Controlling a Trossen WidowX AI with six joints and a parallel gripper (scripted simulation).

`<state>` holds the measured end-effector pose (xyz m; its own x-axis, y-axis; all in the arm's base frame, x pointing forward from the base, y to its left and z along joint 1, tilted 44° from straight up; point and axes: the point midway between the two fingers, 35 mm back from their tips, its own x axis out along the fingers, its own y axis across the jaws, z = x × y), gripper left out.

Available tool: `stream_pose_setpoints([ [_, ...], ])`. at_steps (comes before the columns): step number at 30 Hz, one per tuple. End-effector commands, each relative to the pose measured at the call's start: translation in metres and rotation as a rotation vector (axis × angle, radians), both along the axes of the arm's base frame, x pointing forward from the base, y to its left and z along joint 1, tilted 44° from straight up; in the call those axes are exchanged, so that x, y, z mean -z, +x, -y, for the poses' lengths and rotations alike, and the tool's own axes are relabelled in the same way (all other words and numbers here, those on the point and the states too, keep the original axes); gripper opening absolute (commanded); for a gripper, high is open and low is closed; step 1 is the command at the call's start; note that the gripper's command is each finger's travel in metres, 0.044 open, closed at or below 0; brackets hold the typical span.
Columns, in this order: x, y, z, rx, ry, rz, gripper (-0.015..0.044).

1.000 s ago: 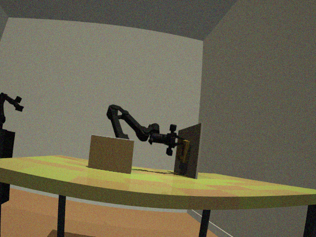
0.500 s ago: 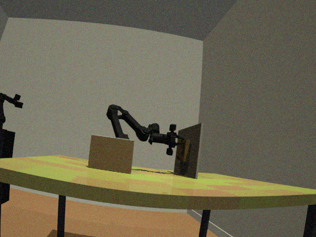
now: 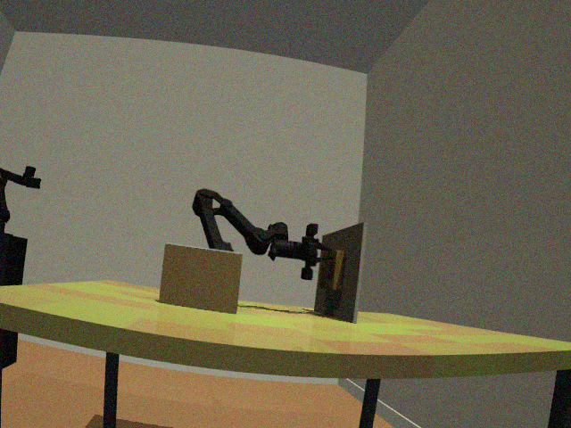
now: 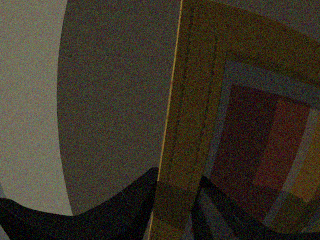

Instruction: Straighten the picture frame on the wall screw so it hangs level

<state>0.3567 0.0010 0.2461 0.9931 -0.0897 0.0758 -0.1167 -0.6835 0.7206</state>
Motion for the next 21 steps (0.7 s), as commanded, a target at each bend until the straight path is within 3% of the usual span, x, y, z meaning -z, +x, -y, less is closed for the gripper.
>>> stream_pose_setpoints([
  [1, 0.000, 0.000, 0.000, 0.000, 0.000, 0.000, 0.0026],
  [10, 0.000, 0.000, 0.000, 0.000, 0.000, 0.000, 0.0260],
  [15, -0.001, -0.006, -0.001, -0.001, 0.008, 0.001, 0.0260],
  [21, -0.003, -0.053, -0.010, -0.006, 0.081, 0.006, 0.0260],
])
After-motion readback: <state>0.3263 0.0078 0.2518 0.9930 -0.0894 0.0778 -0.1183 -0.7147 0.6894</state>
